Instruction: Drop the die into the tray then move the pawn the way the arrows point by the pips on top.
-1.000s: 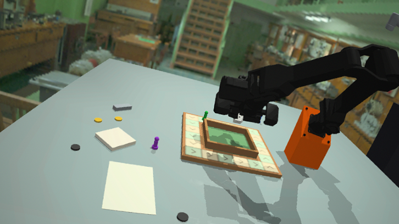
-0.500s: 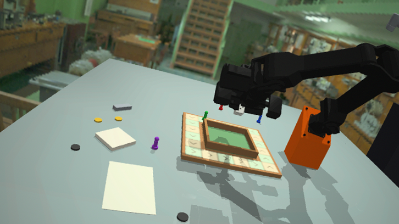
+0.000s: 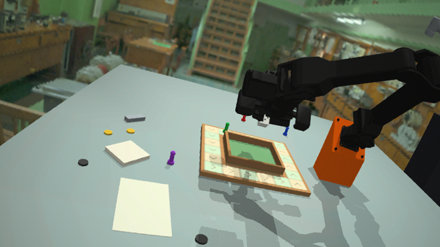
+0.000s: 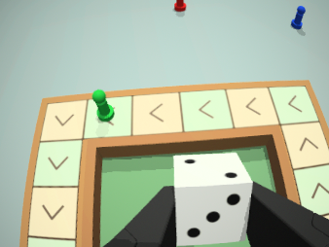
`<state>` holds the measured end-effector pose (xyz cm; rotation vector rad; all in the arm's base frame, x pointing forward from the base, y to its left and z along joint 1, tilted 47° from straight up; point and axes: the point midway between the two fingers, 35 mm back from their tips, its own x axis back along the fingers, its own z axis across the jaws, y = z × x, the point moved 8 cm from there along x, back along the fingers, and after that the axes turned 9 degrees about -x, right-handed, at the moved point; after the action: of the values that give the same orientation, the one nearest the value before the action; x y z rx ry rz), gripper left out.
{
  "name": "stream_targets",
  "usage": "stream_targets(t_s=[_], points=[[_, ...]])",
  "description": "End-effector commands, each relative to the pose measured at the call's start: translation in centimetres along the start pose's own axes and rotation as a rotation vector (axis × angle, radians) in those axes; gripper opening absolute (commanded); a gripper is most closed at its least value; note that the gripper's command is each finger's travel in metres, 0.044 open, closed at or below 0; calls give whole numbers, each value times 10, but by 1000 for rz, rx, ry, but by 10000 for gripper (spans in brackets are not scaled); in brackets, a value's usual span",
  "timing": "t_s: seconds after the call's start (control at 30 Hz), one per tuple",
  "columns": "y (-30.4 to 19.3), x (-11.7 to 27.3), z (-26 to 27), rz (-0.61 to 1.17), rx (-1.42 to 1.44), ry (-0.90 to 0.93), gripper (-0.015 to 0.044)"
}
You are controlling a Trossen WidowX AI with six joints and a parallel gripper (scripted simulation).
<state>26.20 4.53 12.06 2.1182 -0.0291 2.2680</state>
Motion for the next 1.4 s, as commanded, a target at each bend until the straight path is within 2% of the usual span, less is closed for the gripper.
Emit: stream_targets(t_s=[0.0,0.2,0.5,0.63,0.77,0.87,1.0,1.07,1.13,1.27,1.3,1.33,1.37], points=[[0,0,0,0,0,0,0],[0,0,0,0,0,0,0],[2,1,0,0,0,0,236],[28,25,5,-6,4,4,341],[29,26,5,-6,5,4,440],[32,19,6,54,19,-36,440],[52,-19,10,449,51,-170,440],[64,-35,11,669,35,-168,440],[74,-45,12,814,10,-136,440],[75,-46,12,832,6,-131,440],[70,-43,9,743,10,-165,440],[70,-43,9,743,10,-165,440],[71,-44,10,745,24,-159,414]])
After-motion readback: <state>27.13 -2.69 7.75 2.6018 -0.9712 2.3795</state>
